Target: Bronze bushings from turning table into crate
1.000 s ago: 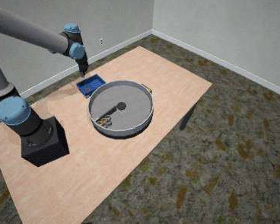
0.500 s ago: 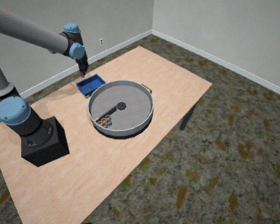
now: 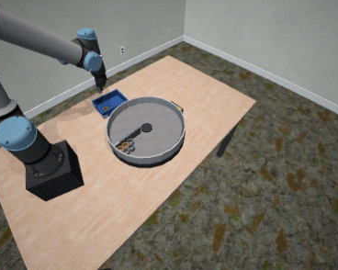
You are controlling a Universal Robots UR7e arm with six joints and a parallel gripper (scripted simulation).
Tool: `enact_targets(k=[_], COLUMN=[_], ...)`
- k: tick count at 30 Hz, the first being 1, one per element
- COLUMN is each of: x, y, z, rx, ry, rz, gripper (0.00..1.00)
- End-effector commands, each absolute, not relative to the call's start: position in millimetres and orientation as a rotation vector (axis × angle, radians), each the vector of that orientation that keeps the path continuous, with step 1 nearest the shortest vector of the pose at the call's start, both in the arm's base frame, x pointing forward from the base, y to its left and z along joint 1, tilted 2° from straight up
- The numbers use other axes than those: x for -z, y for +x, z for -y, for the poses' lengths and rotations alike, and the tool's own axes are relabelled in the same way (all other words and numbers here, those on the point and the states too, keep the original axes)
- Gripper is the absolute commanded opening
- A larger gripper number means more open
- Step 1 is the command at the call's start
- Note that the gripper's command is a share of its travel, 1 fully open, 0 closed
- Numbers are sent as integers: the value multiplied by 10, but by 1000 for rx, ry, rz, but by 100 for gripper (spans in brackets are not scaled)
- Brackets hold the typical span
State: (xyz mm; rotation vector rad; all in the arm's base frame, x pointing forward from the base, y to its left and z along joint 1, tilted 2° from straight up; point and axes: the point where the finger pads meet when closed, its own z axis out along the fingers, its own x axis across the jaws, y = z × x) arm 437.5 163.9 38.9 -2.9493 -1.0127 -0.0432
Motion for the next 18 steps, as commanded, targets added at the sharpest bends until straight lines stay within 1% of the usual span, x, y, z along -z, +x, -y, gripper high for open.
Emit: enact_targets(k=[1,16,17,18], x=[-393,-393,-382,-370], y=[4379,4379,4333,4287], z=[-1639,-1639,-1534,-1430], rx=[45,45,46,46], ry=[-2950,-2950,-2934,-2919], rz=[1013,1013,1057,1101], gripper=[42,42,40,40])
